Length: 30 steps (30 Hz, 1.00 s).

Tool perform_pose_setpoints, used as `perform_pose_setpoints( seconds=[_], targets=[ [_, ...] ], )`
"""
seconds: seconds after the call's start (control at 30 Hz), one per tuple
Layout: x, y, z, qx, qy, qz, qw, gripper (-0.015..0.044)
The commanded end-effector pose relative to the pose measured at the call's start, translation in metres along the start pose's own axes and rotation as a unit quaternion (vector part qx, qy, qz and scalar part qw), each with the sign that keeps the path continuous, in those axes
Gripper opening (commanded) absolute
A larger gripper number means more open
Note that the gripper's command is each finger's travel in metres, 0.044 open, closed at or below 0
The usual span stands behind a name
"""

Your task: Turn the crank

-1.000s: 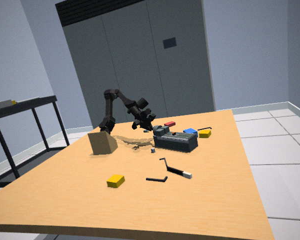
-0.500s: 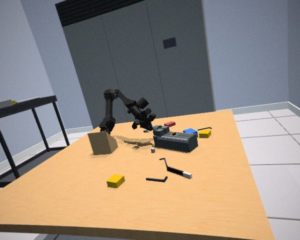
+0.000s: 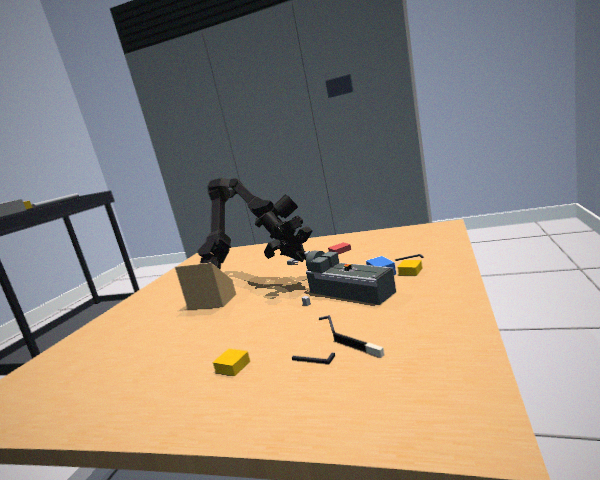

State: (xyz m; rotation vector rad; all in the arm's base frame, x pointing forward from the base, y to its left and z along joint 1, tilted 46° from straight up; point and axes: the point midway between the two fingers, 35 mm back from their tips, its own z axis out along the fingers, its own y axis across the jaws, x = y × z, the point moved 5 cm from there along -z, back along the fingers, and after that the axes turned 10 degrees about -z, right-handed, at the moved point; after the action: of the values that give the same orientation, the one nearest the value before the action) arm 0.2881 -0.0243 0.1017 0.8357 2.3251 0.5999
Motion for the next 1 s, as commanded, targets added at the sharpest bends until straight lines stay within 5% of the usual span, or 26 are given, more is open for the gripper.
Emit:
perform_pose_setpoints(
  seconds=[0.0,0.97],
  targets=[
    [-0.0028,0.0072,-0.0022,-0.012,-0.004,-0.005,1.000,0.0000],
    [-0.0030,0.0097,-0.0019,-0.012,-0.004,-0.005,1.000,0.0000]
  ],
)
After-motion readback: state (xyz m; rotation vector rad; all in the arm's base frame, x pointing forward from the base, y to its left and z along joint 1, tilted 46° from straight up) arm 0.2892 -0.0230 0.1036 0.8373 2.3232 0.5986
